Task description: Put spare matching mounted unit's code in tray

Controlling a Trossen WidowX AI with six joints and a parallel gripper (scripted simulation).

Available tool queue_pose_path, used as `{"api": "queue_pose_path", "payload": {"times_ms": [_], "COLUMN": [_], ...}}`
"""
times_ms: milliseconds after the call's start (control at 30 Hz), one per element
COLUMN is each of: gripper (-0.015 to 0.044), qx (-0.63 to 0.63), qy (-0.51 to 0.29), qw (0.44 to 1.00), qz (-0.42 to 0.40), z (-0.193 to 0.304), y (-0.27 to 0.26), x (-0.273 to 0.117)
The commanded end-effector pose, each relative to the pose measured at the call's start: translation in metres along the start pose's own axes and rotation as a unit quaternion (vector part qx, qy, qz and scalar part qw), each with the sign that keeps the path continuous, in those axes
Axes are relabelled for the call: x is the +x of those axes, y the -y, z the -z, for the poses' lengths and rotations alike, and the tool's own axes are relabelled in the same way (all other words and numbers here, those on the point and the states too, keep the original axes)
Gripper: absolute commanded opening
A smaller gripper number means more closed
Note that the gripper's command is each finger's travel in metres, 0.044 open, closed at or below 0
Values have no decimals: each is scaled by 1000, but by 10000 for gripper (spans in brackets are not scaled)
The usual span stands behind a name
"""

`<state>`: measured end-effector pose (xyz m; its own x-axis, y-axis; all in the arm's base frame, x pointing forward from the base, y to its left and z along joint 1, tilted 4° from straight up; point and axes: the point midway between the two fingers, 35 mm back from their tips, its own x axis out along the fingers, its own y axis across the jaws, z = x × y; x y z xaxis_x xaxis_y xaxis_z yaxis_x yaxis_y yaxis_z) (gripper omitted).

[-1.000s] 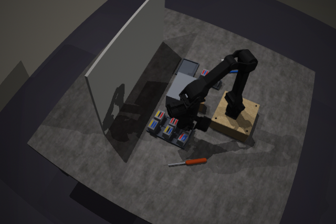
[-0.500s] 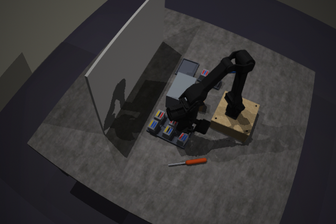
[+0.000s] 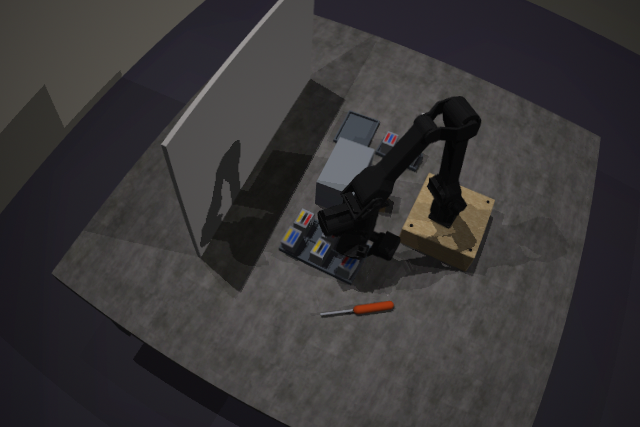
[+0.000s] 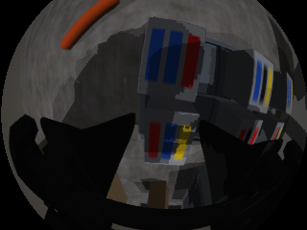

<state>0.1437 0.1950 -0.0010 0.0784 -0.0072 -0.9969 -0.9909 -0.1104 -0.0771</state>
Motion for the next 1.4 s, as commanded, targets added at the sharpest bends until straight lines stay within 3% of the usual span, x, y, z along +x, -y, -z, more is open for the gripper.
{"api": "queue_pose_path", "payload": {"times_ms": [0, 200, 367, 633, 800, 1100, 1367], "gripper": [300, 300, 169, 115, 0, 0, 0], "qx": [-2, -2, 0, 0, 0, 0, -1], "qy": [-3, -3, -2, -2, -2, -2, -3], "qw": [1000, 1000, 1000, 1000, 1000, 1000, 1000], "qz": [0, 0, -2, -2, -2, -1, 0], "z": [2, 2, 2, 2, 2, 1, -1], "y": [-1, -1, -1, -1, -1, -1, 1], "x": [7, 7, 6, 6, 6, 1, -55]}}
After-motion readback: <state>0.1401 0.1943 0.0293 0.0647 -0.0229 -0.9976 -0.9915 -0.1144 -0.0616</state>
